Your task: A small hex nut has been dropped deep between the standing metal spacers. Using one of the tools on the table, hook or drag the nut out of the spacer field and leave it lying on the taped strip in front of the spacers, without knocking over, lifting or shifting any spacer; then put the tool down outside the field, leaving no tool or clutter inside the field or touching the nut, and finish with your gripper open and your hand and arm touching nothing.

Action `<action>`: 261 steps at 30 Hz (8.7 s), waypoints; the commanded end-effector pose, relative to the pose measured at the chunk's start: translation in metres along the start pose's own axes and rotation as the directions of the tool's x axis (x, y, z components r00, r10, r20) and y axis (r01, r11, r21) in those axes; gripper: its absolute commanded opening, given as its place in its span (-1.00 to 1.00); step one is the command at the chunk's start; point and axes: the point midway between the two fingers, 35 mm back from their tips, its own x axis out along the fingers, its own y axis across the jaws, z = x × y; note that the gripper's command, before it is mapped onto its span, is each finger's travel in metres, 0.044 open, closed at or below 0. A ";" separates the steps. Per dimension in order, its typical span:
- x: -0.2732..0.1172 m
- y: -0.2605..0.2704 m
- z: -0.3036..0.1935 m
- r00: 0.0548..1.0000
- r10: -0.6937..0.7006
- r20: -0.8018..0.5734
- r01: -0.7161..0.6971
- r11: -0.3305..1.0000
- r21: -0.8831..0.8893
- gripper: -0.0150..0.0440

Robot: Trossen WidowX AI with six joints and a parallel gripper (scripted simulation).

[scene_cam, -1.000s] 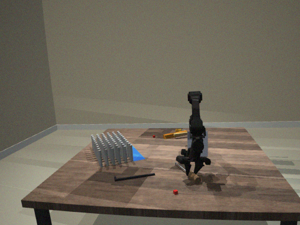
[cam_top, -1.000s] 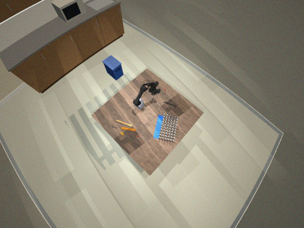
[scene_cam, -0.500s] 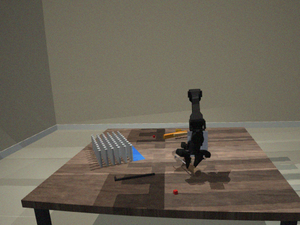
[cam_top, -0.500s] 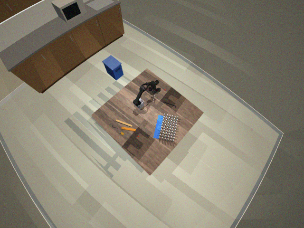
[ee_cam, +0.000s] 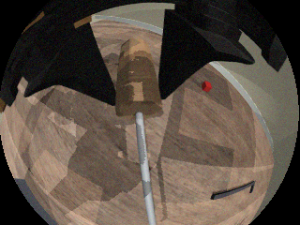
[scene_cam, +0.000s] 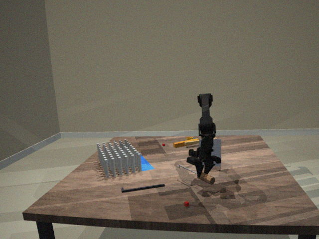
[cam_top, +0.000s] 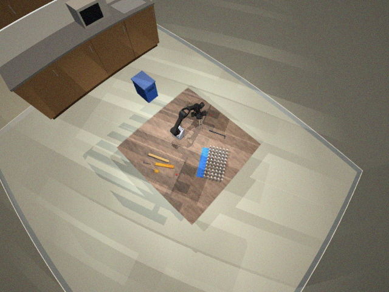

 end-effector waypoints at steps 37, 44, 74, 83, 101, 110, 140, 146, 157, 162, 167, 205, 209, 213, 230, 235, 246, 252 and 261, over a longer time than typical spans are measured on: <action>0.014 0.024 0.000 0.982 -0.039 -0.183 -0.103 0.706 -0.701 -0.49; 0.025 0.022 0.000 0.983 -0.038 -0.182 -0.103 0.707 -0.700 -0.49; 0.068 0.011 0.001 0.981 -0.031 -0.194 -0.113 0.716 -0.689 -0.49; 0.069 0.010 0.001 0.978 -0.010 -0.210 -0.138 0.721 -0.679 -0.49; 0.069 0.010 0.001 0.969 0.036 -0.245 -0.194 0.726 -0.660 -0.49; 0.069 0.010 0.001 0.963 0.060 -0.261 -0.221 0.727 -0.650 -0.49; 0.069 0.010 0.002 0.939 0.137 -0.316 -0.313 0.726 -0.612 -0.49; 0.069 0.010 0.002 0.933 0.153 -0.327 -0.330 0.725 -0.604 -0.49; 0.066 0.015 -0.001 0.928 0.164 -0.334 -0.344 0.724 -0.598 0.22; 0.066 0.015 -0.001 0.928 0.164 -0.334 -0.344 0.724 -0.598 0.67; 0.063 0.016 -0.001 0.928 0.165 -0.335 -0.345 0.724 -0.598 1.00; -0.009 0.021 -0.031 0.980 0.163 -0.113 -0.197 0.734 -0.650 1.00; -0.013 0.013 -0.039 0.984 0.178 0.001 -0.133 0.736 -0.664 1.00; -0.013 0.013 -0.039 0.984 0.178 0.001 -0.133 0.736 -0.664 1.00; -0.013 0.013 -0.039 0.984 0.178 0.001 -0.133 0.736 -0.664 0.46; -0.008 0.012 -0.040 0.984 0.178 0.001 -0.133 0.736 -0.664 0.46; 0.010 0.009 -0.041 0.984 0.178 0.001 -0.133 0.736 -0.664 0.46; 0.020 0.007 -0.042 0.984 0.178 0.001 -0.133 0.736 -0.664 0.46; 0.034 0.003 -0.041 0.984 0.178 0.001 -0.132 0.736 -0.664 0.46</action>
